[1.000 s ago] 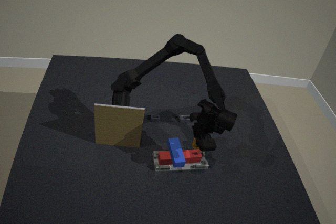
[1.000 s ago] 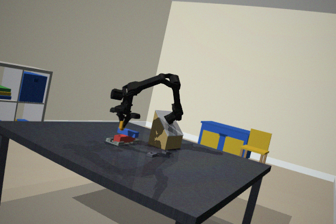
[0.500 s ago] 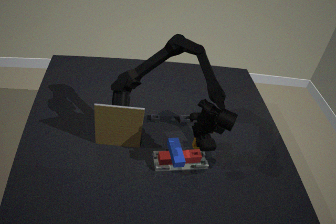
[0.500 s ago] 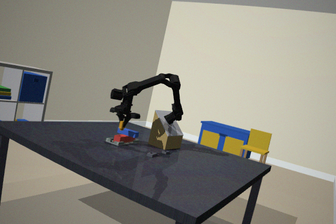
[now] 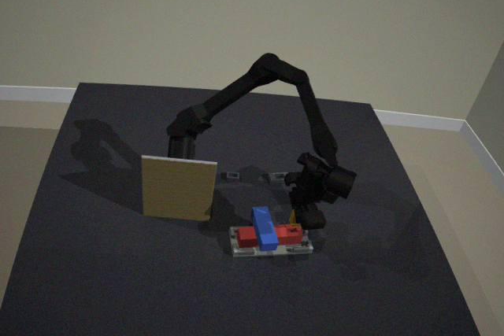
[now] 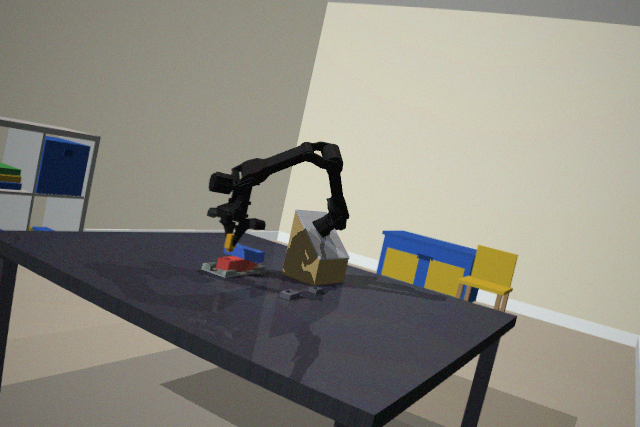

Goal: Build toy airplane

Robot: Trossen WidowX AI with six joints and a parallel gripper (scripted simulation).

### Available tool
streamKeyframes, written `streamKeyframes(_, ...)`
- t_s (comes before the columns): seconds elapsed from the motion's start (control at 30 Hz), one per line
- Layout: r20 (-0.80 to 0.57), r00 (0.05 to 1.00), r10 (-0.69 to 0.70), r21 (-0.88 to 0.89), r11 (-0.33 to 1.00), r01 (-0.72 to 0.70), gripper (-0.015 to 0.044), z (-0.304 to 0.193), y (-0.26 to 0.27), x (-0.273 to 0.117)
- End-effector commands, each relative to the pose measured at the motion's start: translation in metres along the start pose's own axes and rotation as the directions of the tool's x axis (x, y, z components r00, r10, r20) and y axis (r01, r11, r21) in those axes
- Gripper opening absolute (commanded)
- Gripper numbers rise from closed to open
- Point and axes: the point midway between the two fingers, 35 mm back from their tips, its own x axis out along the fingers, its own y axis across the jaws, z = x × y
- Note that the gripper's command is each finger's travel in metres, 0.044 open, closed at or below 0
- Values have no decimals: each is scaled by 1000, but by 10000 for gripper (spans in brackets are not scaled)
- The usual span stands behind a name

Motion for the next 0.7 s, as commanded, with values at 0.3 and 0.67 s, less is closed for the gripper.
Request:
streamKeyframes(0.3, -2, 1000, 7, 13, 1000, -7, 67, -3, 0, 22)
streamKeyframes(0.67, -2, 1000, 8, 13, 1000, -8, 67, -3, 0, 30)
